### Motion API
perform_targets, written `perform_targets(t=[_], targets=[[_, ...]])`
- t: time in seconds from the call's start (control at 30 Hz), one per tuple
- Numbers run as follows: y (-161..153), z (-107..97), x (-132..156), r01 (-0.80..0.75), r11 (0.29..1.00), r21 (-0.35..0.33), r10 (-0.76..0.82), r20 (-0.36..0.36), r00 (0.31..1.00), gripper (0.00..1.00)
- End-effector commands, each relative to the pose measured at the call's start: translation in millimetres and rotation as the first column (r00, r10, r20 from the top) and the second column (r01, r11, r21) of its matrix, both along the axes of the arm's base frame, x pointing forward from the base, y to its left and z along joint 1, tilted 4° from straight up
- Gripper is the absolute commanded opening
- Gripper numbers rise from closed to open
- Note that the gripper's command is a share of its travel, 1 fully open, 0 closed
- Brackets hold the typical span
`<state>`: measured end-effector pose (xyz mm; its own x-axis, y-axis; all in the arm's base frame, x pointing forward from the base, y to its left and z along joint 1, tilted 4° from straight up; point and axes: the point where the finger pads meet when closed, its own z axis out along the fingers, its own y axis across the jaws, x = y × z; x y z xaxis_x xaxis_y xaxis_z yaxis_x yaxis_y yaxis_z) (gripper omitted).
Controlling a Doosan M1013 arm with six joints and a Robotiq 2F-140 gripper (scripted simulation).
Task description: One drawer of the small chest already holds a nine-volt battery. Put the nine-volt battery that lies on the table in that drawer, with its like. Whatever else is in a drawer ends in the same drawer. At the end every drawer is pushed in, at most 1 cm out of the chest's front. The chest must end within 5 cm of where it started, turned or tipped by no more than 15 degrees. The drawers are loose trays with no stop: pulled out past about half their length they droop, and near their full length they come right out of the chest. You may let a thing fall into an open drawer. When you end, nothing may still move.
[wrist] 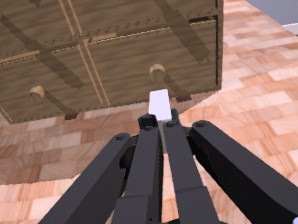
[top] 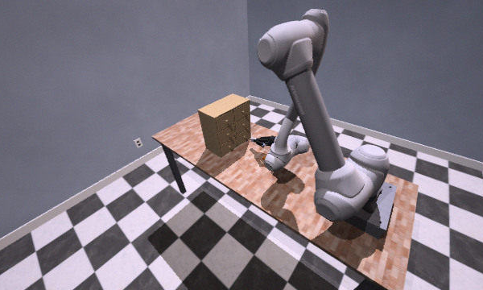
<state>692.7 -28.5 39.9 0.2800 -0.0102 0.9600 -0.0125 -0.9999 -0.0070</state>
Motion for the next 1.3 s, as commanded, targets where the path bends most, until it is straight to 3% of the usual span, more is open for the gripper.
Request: perform_targets(t=[0.0,0.3,0.93,1.1,1.27], targets=[[0,14,-8,0.0,1.0,0.0,0.0,0.0,1.0,0.0],[0,83,-49,0.0,1.0,0.0,0.0,0.0,1.0,0.0],[0,95,-57,-0.001,1.0,0.001,0.001,-0.035,0.999,0.0],[0,100,-64,-0.001,1.0,0.002,0.001,-0.105,0.995,0.0],[1,109,-74,-0.002,1.0,0.004,0.003,-0.223,0.975,0.0]])
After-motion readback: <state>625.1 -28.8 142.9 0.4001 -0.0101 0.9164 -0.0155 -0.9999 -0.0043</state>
